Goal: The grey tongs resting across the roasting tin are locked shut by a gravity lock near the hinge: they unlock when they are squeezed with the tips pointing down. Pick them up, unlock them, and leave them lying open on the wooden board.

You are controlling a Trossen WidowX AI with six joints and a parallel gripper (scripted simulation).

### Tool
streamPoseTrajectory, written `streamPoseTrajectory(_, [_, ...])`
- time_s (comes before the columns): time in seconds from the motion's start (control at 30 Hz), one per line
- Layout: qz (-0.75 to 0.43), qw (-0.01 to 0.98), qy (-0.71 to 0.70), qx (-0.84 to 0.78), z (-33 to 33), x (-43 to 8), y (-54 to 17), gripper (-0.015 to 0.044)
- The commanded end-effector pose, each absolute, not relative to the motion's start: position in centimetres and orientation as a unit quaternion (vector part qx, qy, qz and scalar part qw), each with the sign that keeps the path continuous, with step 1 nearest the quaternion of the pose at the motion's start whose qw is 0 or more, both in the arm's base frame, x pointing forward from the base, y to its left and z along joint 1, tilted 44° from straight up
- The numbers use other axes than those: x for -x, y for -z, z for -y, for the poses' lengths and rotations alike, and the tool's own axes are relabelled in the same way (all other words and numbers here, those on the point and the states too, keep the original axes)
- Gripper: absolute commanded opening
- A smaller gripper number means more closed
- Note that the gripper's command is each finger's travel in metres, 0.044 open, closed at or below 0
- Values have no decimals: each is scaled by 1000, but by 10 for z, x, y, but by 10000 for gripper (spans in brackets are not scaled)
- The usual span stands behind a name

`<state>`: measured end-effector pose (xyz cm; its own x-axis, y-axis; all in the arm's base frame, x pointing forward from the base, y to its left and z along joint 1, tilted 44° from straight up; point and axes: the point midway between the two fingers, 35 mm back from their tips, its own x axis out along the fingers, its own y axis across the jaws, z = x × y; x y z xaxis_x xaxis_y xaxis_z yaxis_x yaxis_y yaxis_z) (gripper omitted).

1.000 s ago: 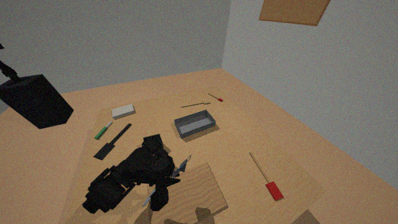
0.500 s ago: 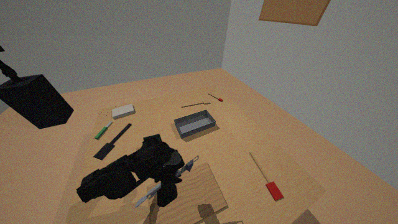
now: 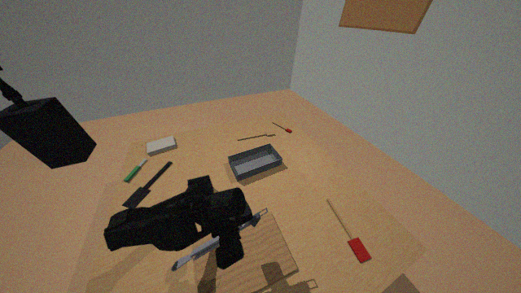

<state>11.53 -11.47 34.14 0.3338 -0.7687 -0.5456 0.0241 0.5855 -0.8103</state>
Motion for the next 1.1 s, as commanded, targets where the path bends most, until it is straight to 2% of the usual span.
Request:
streamPoseTrajectory(0.0, [-537,718,262,358,120,-119,-341,-150])
streamPoseTrajectory(0.8, [-658,648,275,268,162,-121,-317,-150])
streamPoseTrajectory(1.07, [-664,644,275,261,165,-121,-315,-150])
